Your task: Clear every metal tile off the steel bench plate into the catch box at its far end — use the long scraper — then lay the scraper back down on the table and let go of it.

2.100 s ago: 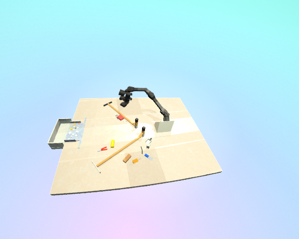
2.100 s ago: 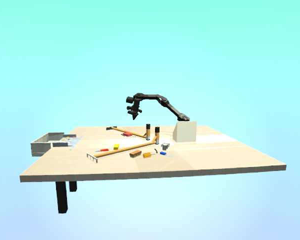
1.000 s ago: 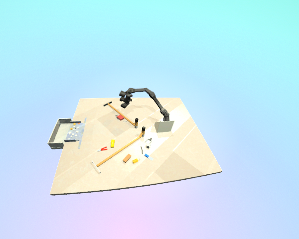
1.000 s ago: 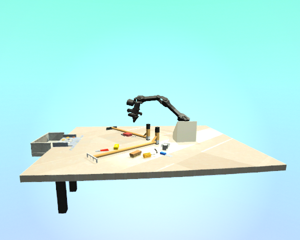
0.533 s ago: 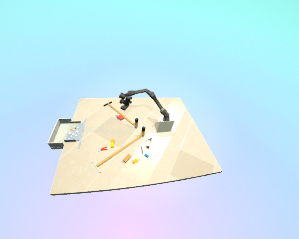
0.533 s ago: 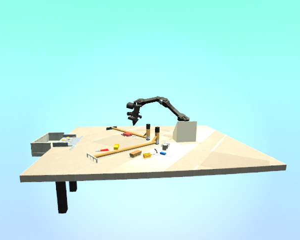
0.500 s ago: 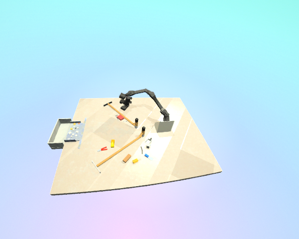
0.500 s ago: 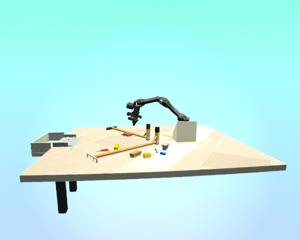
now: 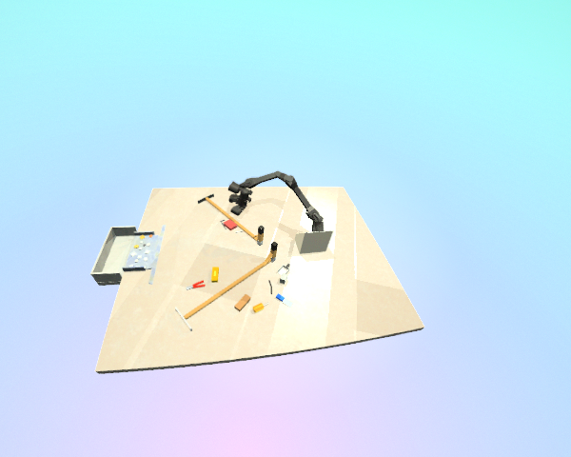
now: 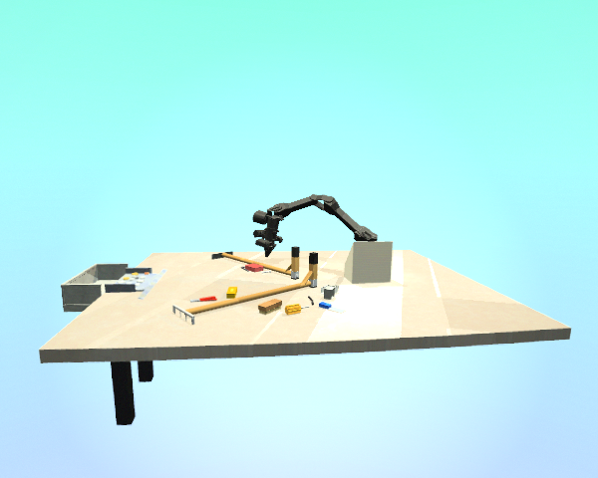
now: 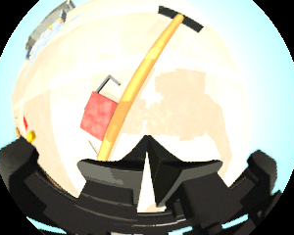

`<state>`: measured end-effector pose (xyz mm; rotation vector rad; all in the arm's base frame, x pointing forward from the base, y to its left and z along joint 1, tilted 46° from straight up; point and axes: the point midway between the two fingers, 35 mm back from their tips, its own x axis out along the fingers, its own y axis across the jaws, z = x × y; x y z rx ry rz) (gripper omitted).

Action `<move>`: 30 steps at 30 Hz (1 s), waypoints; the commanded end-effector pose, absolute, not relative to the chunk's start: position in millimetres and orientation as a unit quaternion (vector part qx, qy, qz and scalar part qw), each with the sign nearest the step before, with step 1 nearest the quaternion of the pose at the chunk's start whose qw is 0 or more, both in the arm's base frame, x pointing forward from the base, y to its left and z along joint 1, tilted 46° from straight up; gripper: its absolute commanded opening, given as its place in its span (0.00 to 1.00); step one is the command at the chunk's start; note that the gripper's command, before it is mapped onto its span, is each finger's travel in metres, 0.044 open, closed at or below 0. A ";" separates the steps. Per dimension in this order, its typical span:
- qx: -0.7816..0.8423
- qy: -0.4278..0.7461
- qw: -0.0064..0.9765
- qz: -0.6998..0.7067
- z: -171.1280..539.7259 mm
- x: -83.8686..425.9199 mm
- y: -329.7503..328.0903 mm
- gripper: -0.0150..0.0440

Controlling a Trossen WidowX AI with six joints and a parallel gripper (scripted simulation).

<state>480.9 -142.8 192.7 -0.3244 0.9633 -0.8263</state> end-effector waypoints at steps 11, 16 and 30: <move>-0.160 0.453 0.791 -0.379 168.5 478.1 -168.1 0.25; -0.162 0.453 0.791 -0.378 164.9 477.6 -172.1 0.25; -0.161 0.453 0.791 -0.378 161.8 488.2 -167.0 0.25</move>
